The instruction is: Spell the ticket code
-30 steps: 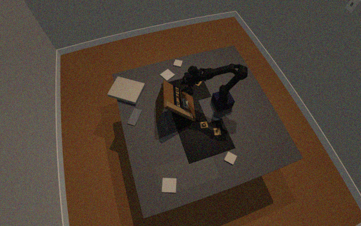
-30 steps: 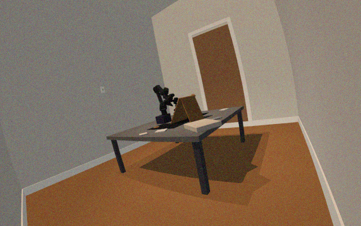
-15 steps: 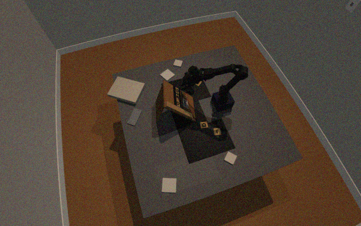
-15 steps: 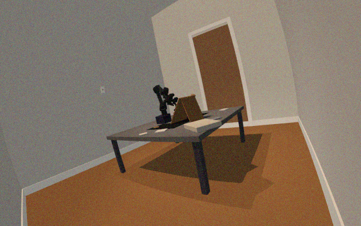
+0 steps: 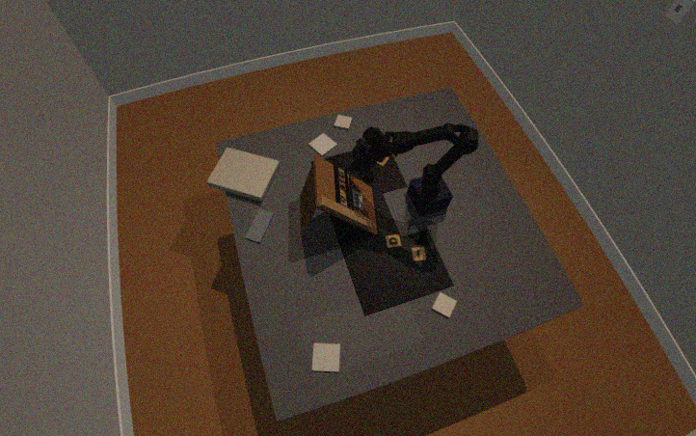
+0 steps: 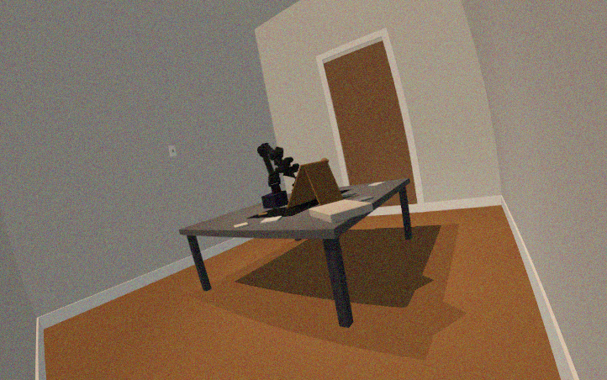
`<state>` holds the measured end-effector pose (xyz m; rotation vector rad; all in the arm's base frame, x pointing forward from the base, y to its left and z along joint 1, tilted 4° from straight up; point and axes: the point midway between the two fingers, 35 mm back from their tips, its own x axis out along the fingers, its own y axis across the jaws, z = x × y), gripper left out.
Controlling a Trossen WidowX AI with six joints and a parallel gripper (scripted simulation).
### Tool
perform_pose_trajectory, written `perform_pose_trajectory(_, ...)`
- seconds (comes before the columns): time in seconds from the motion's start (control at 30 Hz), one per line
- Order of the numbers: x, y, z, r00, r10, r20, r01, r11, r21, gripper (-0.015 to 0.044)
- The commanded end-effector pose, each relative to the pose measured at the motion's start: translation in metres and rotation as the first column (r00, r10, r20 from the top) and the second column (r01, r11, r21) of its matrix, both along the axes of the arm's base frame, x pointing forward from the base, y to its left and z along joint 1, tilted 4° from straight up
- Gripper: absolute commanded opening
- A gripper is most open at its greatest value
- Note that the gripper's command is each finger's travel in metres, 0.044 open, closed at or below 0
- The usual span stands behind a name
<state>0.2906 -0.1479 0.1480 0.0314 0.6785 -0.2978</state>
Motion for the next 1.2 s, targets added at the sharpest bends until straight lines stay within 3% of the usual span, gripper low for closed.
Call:
perform_pose_trajectory(0.0, 0.002, -0.002, 0.001, 1.000, -0.004, -0.024, 0.004, 1.000, 0.008, 0.0000)
perform_pose_trajectory(0.27, 0.016, -0.024, 0.006, 0.947, -0.020, -0.319, 0.051, 0.995, 0.091, 0.0000)
perform_pose_trajectory(0.53, 0.018, -0.039, 0.010, 0.807, 0.013, -0.590, 0.096, 0.983, 0.154, 0.0000)
perform_pose_trajectory(1.17, 0.022, -0.039, 0.006, 0.792, 0.018, -0.610, 0.100, 0.982, 0.159, 0.0000)
